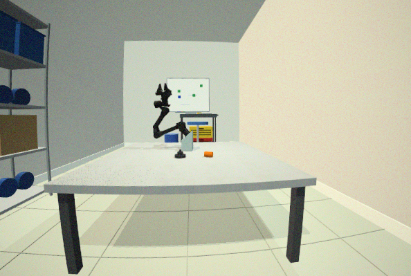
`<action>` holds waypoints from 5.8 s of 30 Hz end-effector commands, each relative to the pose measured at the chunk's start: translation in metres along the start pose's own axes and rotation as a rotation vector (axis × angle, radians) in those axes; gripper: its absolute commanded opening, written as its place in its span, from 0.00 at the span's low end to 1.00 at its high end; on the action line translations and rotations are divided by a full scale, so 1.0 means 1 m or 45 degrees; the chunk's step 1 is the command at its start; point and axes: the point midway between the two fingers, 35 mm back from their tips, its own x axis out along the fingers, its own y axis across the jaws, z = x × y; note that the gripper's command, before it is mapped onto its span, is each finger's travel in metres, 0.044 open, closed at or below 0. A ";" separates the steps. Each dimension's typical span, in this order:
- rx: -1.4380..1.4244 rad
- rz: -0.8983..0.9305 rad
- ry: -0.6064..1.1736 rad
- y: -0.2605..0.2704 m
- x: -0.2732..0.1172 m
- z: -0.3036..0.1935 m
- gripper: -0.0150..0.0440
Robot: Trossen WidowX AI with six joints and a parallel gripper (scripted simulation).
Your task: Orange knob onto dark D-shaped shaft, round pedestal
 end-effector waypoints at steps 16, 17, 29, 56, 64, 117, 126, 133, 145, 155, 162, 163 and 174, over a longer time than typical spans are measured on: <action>-1.287 -0.230 -0.953 0.034 0.047 0.213 1.00; -1.362 -0.267 -1.019 0.040 0.045 0.227 1.00; -1.990 -1.106 -1.749 0.119 -0.031 0.385 1.00; -0.714 -4.215 -0.738 0.216 -0.349 0.506 1.00; -0.083 -4.301 0.052 0.217 -0.414 0.498 1.00; -0.077 -4.303 0.050 0.234 -0.483 0.500 0.82; -0.077 -4.303 0.050 0.234 -0.483 0.500 0.66; -0.077 -4.303 0.050 0.234 -0.483 0.500 0.63; -0.104 -4.301 0.050 0.234 -0.482 0.499 0.56; -0.406 -4.277 0.081 0.233 -0.476 0.492 0.56; -0.600 -4.251 0.106 0.232 -0.474 0.487 0.56; -0.626 -4.247 0.109 0.232 -0.473 0.486 0.56; -0.910 -4.188 0.144 0.231 -0.470 0.477 0.56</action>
